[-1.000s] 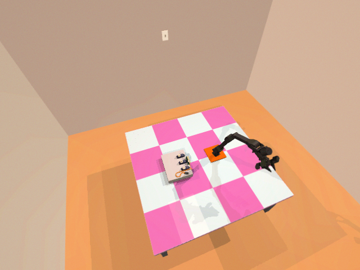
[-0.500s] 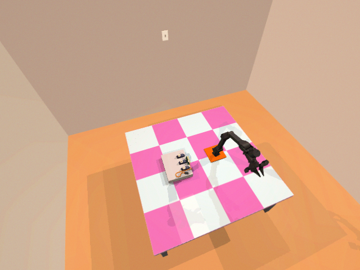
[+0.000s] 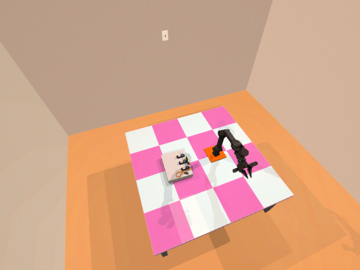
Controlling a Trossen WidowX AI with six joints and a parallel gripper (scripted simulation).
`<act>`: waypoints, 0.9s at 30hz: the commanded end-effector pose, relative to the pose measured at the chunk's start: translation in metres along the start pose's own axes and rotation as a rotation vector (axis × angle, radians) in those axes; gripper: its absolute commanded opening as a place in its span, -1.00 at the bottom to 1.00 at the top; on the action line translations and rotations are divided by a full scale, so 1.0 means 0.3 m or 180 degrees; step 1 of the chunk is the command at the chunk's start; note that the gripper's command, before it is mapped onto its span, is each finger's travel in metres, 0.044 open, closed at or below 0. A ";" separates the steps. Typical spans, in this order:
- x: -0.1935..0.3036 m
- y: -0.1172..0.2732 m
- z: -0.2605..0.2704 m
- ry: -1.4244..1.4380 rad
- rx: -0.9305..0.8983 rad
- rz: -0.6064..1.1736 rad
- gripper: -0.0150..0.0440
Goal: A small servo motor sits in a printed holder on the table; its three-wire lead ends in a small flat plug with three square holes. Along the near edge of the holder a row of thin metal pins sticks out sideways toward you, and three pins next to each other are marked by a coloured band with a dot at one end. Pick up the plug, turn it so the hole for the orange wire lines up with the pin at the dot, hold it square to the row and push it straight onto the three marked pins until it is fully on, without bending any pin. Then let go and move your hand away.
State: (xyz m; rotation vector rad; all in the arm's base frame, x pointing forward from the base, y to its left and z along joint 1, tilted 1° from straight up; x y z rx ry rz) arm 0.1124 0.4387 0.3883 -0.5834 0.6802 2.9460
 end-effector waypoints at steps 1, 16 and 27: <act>-0.061 0.019 -0.049 0.0040 0.0051 -0.0168 -0.10; -0.297 0.157 -0.223 0.0290 0.0189 -0.0904 -0.10; -0.432 0.290 -0.360 0.0485 0.0380 -0.1443 -0.10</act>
Point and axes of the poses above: the point midway between the two fingers, 35 mm back from their tips, its own y axis back along the fingers, its own z axis across the jaws, x = y × z, the point moved 1 cm from there along y, back along the fingers, and after that the axes turned 13 degrees about -y, right-handed, at the moved point
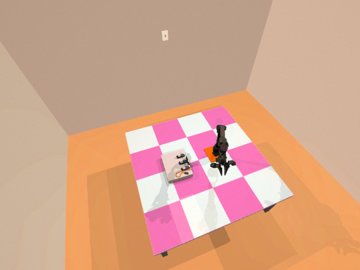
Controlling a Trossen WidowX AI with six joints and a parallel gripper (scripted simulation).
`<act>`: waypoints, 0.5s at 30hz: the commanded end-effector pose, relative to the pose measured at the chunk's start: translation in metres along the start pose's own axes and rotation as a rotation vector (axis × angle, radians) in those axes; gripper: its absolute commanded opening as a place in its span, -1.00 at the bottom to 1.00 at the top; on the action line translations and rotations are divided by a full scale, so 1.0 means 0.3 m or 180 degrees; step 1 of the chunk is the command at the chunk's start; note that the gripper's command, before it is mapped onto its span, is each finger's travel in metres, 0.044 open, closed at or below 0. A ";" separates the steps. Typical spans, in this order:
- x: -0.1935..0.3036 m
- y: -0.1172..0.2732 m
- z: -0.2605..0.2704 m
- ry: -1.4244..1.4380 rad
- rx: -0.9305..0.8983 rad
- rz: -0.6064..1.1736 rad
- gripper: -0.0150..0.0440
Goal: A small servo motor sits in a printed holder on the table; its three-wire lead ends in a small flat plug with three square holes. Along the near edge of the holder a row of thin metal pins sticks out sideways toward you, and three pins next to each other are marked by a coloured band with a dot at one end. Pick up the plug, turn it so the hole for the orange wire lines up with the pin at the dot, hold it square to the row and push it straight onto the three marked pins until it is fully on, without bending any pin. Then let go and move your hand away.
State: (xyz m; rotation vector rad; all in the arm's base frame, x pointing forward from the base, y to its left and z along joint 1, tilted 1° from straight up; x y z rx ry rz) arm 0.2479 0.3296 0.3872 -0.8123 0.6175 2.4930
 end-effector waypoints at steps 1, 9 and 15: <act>-0.039 0.020 -0.062 0.0076 0.0094 -0.0159 -0.10; -0.131 0.085 -0.183 0.0247 0.0274 -0.0538 -0.10; -0.189 0.143 -0.271 0.0377 0.0431 -0.0814 -0.10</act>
Point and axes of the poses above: the point midway between the two fingers, 35 mm back from their tips, its own y axis back along the fingers, its own z axis across the jaws, x = y × z, the point moved 1 cm from there along y, back along the fingers, and after that the axes turned 13 degrees about -y, right-handed, at the moved point
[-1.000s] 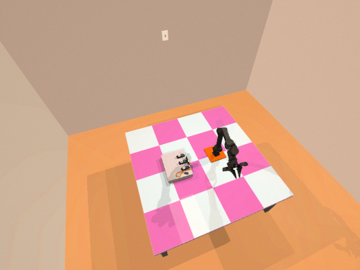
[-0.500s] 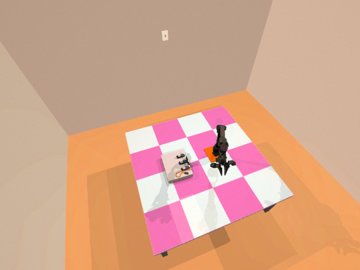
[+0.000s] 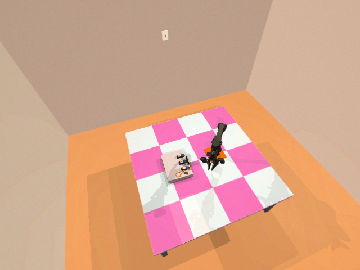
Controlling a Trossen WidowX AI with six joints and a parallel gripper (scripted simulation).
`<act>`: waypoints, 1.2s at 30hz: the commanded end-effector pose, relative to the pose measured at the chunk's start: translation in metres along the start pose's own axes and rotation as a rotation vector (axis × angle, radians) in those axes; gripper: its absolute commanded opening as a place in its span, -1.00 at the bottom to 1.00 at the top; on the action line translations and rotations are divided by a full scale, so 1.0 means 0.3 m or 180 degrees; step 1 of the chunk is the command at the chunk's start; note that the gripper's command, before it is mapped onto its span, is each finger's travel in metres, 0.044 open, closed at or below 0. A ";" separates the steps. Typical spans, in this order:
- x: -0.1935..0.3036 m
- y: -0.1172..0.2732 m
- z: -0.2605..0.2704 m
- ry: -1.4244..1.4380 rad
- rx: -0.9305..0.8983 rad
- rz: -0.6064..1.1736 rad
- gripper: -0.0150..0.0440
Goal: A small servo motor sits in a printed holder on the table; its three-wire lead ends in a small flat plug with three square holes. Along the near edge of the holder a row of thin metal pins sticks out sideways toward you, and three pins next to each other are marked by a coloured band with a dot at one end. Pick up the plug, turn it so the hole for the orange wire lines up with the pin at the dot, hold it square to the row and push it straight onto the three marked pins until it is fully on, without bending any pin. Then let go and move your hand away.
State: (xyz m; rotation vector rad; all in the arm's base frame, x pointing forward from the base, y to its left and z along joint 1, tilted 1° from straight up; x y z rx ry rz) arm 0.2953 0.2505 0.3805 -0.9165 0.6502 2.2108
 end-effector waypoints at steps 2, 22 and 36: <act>-0.034 0.027 -0.081 0.0110 0.0145 -0.0192 -0.10; -0.164 0.218 -0.386 0.0620 0.0819 -0.1021 -0.10; -0.200 0.388 -0.566 0.1025 0.1393 -0.1514 -0.10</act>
Point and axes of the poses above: the point midway between the two fingers, 35 mm back from their tips, its own y axis back along the fingers, its own z axis across the jaws, x = y × z, the point moved 1 cm from there along y, back along the fingers, and after that the axes turned 13 degrees about -y, right-handed, at the moved point
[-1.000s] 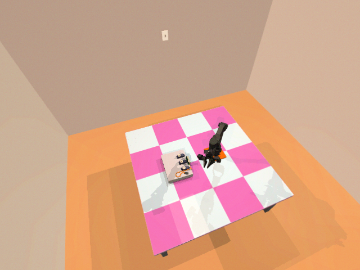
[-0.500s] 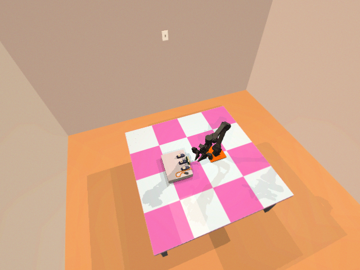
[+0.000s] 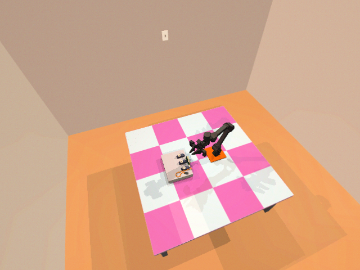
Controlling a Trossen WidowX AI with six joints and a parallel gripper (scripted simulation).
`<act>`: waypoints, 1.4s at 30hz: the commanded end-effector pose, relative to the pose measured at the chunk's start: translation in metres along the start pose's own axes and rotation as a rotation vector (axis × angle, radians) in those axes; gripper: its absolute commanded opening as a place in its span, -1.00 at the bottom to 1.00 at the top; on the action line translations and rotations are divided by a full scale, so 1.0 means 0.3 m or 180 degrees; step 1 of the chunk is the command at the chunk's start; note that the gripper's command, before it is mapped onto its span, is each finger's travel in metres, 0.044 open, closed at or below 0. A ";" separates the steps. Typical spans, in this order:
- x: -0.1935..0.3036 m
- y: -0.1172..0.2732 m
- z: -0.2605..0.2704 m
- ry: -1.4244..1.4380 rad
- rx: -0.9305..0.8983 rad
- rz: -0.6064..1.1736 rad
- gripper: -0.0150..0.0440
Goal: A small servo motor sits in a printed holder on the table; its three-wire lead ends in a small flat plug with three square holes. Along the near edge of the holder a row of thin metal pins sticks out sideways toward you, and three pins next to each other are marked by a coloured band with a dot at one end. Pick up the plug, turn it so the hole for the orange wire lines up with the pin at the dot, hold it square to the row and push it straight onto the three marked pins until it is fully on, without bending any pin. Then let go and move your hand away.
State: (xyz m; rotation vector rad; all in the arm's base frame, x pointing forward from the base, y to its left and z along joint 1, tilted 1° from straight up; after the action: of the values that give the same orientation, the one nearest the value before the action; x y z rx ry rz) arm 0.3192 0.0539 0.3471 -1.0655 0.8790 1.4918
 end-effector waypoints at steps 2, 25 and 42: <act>0.005 0.030 -0.079 0.0156 0.0206 -0.0130 -0.10; 0.088 -0.067 -0.203 0.1612 0.0538 0.0716 -0.10; 0.215 -0.186 -0.234 0.2956 0.0124 0.1876 -0.10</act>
State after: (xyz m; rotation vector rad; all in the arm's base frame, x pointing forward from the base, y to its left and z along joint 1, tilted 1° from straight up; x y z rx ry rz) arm 0.3777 0.0185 0.2677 -1.5310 1.9240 1.3832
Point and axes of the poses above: the point midway between the two fingers, 35 mm back from their tips, its own y axis back along the fingers, its own z axis across the jaws, x = y × z, the point moved 1 cm from there along y, back along the fingers, and after that the axes turned 13 degrees about -y, right-handed, at the moved point
